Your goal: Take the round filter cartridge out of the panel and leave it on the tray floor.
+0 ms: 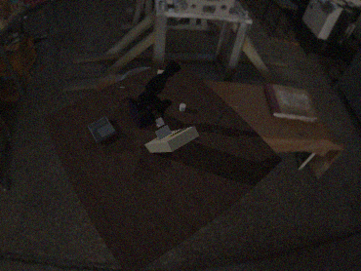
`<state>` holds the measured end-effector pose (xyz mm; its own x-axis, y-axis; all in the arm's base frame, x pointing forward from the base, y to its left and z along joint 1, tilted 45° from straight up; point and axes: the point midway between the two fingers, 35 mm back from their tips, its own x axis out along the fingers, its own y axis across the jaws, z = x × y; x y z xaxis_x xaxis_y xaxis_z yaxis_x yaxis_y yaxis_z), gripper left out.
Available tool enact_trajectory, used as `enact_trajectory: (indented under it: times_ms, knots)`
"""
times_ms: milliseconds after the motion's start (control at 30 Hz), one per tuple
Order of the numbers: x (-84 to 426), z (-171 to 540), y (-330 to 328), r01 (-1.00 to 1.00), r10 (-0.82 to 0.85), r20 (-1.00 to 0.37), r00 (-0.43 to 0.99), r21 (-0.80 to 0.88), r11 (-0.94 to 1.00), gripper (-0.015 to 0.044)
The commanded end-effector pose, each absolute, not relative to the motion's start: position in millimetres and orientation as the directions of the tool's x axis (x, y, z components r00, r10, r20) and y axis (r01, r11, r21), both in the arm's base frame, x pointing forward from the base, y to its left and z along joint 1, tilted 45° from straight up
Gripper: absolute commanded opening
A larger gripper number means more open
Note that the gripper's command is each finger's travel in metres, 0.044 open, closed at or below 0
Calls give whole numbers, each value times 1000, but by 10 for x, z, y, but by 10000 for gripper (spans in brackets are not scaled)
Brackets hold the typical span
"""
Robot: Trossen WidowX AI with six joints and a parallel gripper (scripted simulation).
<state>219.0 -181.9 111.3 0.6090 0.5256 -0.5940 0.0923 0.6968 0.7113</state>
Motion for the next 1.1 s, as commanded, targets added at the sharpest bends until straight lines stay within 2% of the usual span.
enact_trajectory:
  times_ms: [0, 400, 700, 1067]
  knots:
    - [2188, 1002, -1960, 89, 515, -599, 613, 700, 708, 0]
    - [2136, 654, -2162, 120, 517, -606, 605, 711, 693, 0]
    - [1651, 181, -2549, 496, 406, -756, 513, 647, 579, 0]
    - [912, -341, -2945, 865, 271, -899, 345, 417, 281, 0]
